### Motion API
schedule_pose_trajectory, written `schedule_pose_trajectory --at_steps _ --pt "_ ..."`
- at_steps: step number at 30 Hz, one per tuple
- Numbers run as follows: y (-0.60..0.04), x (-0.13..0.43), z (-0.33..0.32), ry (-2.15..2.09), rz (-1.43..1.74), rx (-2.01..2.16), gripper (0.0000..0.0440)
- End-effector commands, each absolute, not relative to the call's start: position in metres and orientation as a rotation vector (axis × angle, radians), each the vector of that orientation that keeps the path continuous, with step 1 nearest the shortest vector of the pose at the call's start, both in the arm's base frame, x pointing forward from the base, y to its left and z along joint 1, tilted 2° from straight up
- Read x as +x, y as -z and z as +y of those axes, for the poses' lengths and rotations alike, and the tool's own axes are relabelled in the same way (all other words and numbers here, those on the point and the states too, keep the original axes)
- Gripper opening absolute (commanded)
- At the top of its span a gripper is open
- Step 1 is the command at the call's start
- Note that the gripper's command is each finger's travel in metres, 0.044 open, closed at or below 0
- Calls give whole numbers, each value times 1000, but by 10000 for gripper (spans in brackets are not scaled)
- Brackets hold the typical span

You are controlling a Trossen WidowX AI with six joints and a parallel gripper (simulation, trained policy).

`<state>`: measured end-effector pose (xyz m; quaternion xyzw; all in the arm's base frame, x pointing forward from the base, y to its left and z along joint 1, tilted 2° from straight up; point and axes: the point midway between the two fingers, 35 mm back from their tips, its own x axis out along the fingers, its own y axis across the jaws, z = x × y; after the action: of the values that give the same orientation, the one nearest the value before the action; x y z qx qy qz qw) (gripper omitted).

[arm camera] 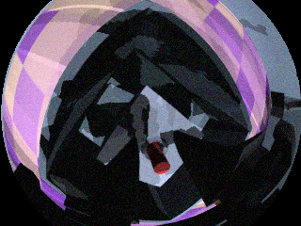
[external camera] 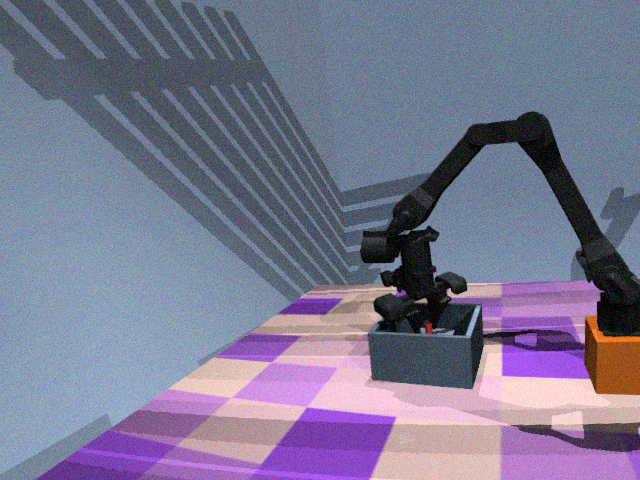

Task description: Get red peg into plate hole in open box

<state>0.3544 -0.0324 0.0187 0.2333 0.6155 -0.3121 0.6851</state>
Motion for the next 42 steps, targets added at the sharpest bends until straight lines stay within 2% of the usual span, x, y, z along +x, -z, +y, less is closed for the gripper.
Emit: schedule_pose_trajectory --at_steps 1,10,21,42 --pt "-22 365 -36 685 1391 523 221" --pt "-33 395 -36 651 1403 590 440" --pt "-56 444 -25 543 1334 679 440" --pt "-56 445 -25 541 1332 679 440"
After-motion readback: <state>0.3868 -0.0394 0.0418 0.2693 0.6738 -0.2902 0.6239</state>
